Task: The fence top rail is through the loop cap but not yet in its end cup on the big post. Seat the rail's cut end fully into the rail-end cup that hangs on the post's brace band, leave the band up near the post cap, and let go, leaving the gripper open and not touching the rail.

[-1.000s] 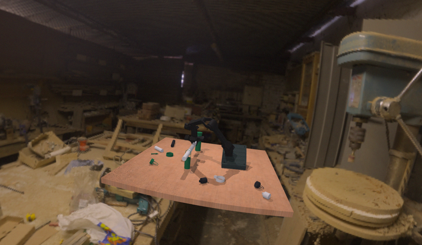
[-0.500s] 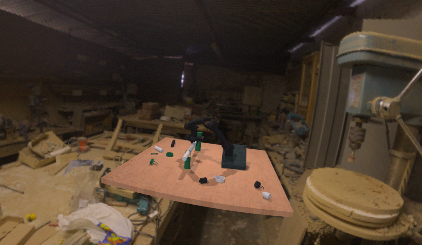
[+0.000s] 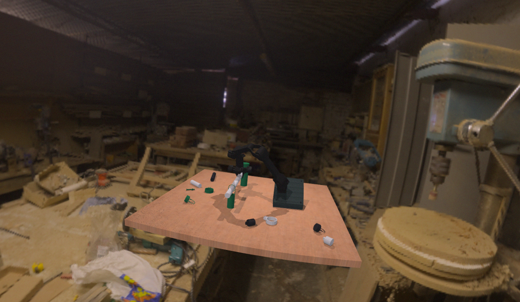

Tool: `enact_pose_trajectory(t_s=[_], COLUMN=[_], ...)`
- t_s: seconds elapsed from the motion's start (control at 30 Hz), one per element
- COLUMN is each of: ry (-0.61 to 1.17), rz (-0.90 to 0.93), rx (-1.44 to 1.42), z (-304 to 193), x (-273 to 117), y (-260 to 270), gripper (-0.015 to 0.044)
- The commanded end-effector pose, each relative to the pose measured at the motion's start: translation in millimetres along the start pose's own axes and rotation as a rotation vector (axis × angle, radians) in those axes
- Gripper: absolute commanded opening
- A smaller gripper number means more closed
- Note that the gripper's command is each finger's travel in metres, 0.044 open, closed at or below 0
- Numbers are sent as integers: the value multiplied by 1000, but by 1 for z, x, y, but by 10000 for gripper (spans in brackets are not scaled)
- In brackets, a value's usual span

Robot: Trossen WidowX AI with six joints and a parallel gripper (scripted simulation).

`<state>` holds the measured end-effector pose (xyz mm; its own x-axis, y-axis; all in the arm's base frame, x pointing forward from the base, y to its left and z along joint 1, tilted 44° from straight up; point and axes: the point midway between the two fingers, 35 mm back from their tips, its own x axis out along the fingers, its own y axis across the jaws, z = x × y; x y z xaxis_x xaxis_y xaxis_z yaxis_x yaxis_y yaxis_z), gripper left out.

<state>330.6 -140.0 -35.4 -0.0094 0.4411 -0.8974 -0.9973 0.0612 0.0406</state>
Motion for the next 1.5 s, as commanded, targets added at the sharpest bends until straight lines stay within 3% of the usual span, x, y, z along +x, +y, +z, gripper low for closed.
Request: enact_pose_trajectory(t_s=[0.0,1.47], ry=[17,1], rz=[-13,-1], rx=[9,3], z=[-10,-20], x=[-4,5], y=[-2,0], gripper=[0,0])
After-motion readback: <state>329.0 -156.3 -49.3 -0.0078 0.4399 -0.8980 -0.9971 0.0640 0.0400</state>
